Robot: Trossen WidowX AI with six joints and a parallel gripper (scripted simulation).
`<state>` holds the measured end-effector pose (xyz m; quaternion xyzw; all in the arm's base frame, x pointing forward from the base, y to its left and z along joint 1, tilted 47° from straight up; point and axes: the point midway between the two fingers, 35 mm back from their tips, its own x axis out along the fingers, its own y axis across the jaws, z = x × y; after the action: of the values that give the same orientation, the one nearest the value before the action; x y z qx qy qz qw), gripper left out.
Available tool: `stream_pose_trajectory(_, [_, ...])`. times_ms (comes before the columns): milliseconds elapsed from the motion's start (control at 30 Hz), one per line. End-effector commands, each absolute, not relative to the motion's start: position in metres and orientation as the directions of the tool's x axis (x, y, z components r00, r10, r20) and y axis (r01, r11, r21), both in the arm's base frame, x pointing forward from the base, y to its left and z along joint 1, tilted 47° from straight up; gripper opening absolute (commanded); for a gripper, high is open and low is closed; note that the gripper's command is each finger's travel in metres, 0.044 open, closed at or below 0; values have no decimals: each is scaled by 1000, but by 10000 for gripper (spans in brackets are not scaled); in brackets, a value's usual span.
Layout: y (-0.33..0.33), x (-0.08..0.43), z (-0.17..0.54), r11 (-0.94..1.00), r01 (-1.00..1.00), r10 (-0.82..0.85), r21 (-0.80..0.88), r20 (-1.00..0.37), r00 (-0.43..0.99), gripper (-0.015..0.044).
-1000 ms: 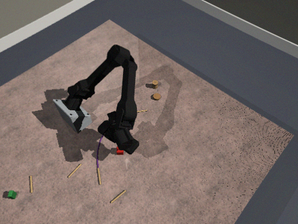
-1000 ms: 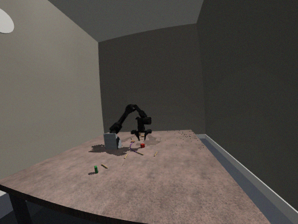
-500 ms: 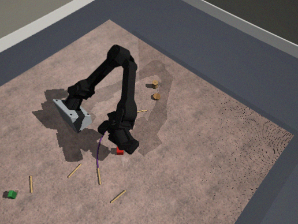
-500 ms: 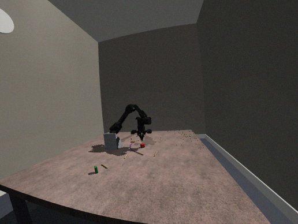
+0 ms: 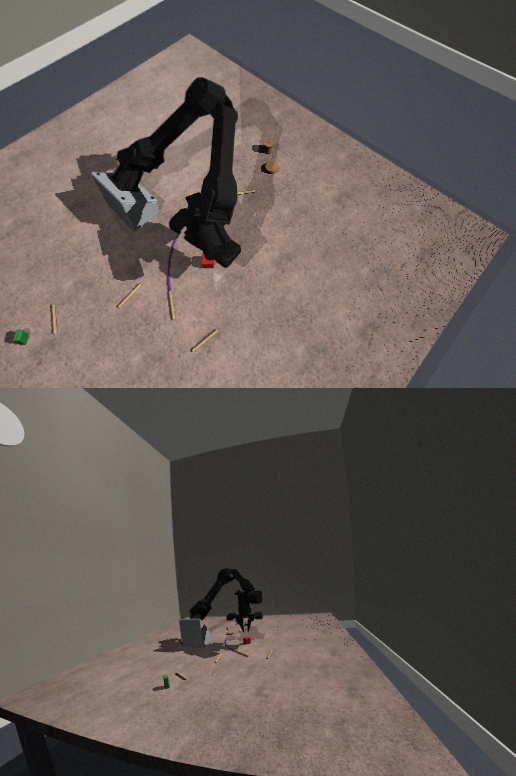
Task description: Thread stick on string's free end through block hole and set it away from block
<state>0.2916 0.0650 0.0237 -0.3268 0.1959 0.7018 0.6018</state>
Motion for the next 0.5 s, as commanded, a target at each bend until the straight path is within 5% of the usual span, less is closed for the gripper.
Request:
stream_pose_trajectory(0, [65, 292, 24, -199, -973, 717, -118, -695, -62, 184])
stream_pose_trajectory(133, [65, 292, 24, -199, -973, 717, -118, -695, -62, 237])
stream_pose_trajectory(467, [65, 292, 24, -199, -973, 717, -118, -695, -62, 0])
